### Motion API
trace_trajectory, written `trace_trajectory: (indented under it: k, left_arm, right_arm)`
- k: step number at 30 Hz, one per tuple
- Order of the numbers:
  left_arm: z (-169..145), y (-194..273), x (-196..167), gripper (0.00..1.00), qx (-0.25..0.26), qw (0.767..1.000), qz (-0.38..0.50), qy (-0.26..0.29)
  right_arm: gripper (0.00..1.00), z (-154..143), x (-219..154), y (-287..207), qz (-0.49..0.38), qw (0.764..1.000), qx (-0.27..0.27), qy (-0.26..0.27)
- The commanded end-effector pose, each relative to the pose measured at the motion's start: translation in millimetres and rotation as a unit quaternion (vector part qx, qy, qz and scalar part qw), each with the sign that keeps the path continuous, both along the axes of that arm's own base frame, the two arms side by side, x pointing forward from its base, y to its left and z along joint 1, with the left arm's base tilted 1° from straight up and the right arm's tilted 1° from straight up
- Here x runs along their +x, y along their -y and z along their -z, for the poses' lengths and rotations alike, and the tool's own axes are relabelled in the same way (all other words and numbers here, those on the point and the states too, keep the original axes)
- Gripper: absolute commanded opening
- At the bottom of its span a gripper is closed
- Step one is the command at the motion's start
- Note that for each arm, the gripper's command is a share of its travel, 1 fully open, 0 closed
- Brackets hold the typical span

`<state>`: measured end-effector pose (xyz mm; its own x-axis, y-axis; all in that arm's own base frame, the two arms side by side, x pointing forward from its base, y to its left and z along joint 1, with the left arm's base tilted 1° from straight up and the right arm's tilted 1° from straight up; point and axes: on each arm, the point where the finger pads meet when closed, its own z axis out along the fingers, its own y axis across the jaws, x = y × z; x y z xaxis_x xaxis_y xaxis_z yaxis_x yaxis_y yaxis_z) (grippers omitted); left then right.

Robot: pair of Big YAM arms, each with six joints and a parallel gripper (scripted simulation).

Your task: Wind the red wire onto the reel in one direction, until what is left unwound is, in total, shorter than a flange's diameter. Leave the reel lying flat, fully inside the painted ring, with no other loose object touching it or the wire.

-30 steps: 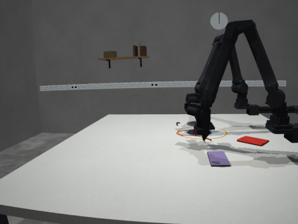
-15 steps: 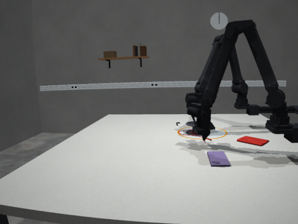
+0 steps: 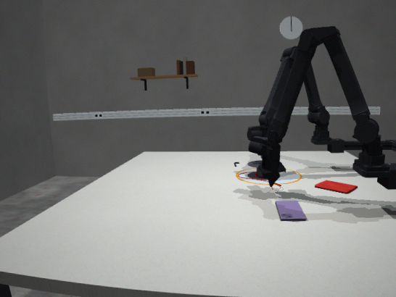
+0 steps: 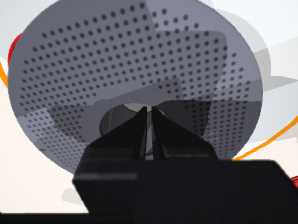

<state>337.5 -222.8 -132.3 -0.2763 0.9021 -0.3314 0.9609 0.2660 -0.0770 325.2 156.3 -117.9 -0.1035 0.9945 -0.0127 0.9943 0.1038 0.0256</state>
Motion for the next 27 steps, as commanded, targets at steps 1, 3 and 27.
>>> trace_trajectory:
  k: [1,3,27]
  left_arm:
    - [-3.5,-1.8,4.2,0.00,0.001,1.000,-0.002,0.003]
    - [-4.1,-1.7,4.3,0.00,0.001,1.000,-0.002,0.003]
    - [-10.8,2.0,11.1,0.00,0.001,1.000,0.000,0.004]
  right_arm:
    - [0.00,4.9,4.6,1.4,0.050,0.999,-0.005,-0.007]
    - [0.00,4.9,4.6,1.4,0.042,0.999,-0.005,-0.007]
    - [0.00,4.3,5.2,0.3,-0.639,0.768,-0.030,-0.006]
